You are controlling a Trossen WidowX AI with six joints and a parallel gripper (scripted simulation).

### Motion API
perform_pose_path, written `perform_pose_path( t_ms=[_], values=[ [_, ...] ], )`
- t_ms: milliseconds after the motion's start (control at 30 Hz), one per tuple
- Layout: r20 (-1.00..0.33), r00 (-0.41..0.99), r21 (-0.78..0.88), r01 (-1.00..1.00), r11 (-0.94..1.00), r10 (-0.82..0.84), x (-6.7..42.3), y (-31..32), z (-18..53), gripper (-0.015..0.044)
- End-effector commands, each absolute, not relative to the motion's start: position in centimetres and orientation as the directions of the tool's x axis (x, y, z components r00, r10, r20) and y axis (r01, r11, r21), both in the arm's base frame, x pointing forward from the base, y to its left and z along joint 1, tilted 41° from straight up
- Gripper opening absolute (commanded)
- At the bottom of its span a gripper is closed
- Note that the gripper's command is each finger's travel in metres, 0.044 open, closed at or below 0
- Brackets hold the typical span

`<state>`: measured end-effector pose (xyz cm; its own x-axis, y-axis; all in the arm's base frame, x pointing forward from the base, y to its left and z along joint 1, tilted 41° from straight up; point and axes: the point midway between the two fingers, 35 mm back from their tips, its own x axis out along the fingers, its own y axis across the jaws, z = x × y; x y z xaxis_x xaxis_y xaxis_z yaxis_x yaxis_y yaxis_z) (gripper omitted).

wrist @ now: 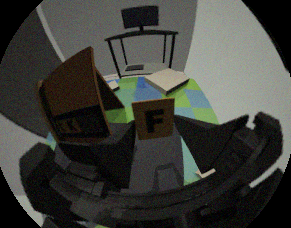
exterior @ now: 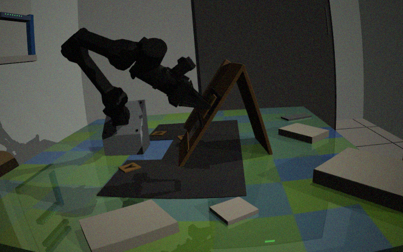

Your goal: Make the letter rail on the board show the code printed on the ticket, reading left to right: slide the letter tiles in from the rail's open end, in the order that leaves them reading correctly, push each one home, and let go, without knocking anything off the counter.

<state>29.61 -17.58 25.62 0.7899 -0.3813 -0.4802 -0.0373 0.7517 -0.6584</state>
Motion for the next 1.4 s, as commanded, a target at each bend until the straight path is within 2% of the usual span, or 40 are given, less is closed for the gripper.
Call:
perform_pose_path(
  t_ms=[0, 1367],
  values=[
    [-0.485, 0.787, -0.656, -0.037, 0.754, -0.383, 31.1, -18.3, 24.4, 0.0000],
    [-0.485, 0.786, -0.655, -0.038, 0.754, -0.382, 31.4, -17.6, 23.1, 0.0000]
  ],
)
